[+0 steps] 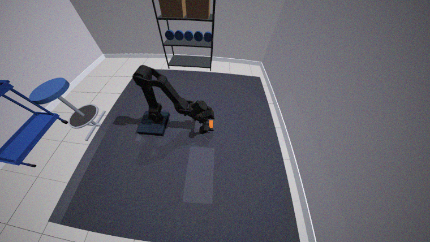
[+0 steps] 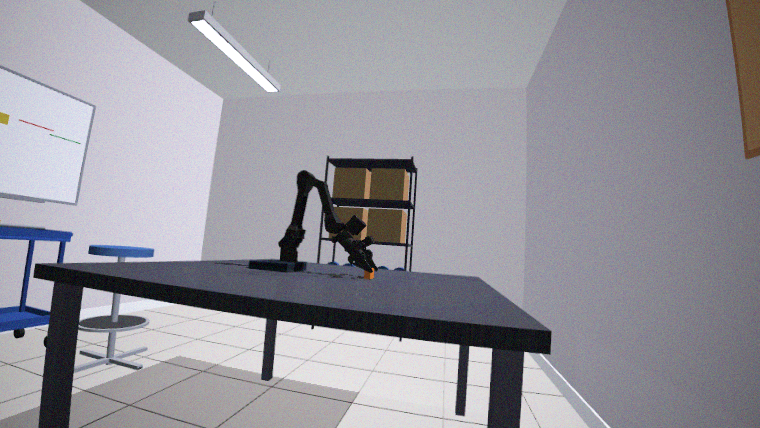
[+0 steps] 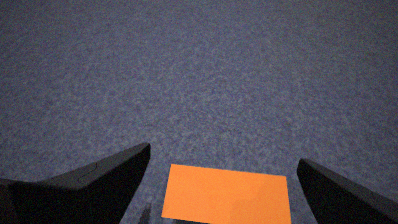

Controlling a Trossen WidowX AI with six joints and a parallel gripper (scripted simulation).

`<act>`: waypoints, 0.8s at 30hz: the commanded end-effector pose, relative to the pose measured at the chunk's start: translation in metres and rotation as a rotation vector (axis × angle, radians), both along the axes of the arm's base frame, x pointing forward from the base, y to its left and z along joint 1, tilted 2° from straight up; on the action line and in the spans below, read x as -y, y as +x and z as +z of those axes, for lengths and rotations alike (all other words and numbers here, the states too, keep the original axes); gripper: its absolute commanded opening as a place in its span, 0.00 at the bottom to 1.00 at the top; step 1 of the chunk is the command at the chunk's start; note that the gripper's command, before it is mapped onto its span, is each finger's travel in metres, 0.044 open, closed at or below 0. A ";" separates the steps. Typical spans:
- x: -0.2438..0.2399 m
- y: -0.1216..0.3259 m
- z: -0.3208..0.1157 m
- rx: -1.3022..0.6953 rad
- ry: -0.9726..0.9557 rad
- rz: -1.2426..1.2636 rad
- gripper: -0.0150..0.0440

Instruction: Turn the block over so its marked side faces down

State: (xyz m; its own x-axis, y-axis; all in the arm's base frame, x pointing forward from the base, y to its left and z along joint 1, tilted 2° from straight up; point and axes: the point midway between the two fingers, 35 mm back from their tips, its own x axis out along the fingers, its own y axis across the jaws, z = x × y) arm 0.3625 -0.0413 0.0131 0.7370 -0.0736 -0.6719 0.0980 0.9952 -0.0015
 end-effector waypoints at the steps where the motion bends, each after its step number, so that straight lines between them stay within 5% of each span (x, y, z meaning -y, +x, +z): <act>1: -0.003 -0.032 0.060 -0.224 0.014 -0.005 1.00; 15: -0.003 -0.036 0.062 -0.252 0.016 -0.004 1.00; 24: 0.000 -0.010 0.074 -0.521 0.045 -0.006 1.00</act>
State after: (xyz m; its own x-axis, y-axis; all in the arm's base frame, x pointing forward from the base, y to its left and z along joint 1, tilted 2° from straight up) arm 0.3442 -0.0394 0.0821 0.3816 -0.0436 -0.9233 0.0995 0.9950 -0.0058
